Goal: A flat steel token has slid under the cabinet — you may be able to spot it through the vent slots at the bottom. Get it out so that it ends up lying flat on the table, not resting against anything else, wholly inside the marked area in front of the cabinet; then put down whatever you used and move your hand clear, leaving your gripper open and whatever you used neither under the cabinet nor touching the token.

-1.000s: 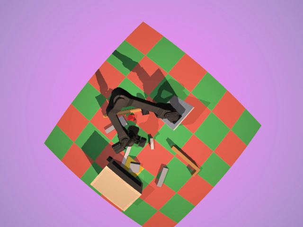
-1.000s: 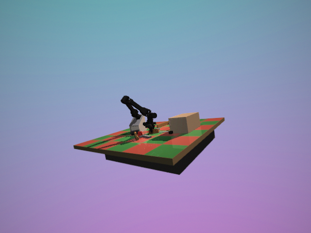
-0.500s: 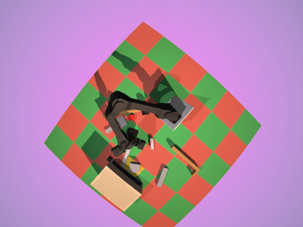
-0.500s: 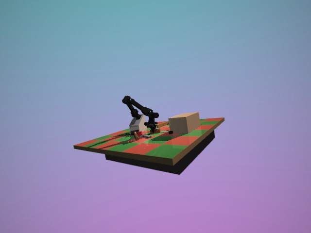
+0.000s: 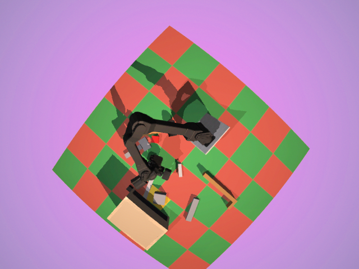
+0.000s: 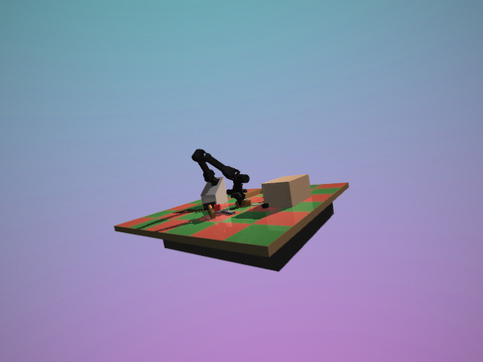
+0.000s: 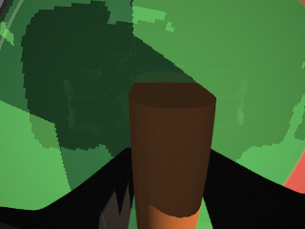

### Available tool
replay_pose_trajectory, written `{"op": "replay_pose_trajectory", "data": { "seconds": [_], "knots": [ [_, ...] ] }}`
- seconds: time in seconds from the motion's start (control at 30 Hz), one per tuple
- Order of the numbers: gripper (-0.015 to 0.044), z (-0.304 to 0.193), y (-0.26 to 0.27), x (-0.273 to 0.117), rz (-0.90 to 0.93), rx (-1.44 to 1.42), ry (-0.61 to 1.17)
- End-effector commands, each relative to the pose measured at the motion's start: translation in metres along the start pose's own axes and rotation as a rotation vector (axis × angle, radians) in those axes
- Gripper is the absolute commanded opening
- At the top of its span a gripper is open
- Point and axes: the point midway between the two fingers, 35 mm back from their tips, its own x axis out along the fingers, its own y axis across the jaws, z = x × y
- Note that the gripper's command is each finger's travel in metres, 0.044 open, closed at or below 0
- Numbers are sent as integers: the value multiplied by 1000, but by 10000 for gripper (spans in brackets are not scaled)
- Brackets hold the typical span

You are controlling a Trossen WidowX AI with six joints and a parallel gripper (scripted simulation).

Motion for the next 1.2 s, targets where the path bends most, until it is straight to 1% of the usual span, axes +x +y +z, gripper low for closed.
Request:
{"op": "replay_pose_trajectory", "data": {
  "seconds": [0.0,1.17],
  "knots": [
    [0,-9,2,0,0,11,10],
    [0,-47,2,-1,0,13,12]
  ]
}}
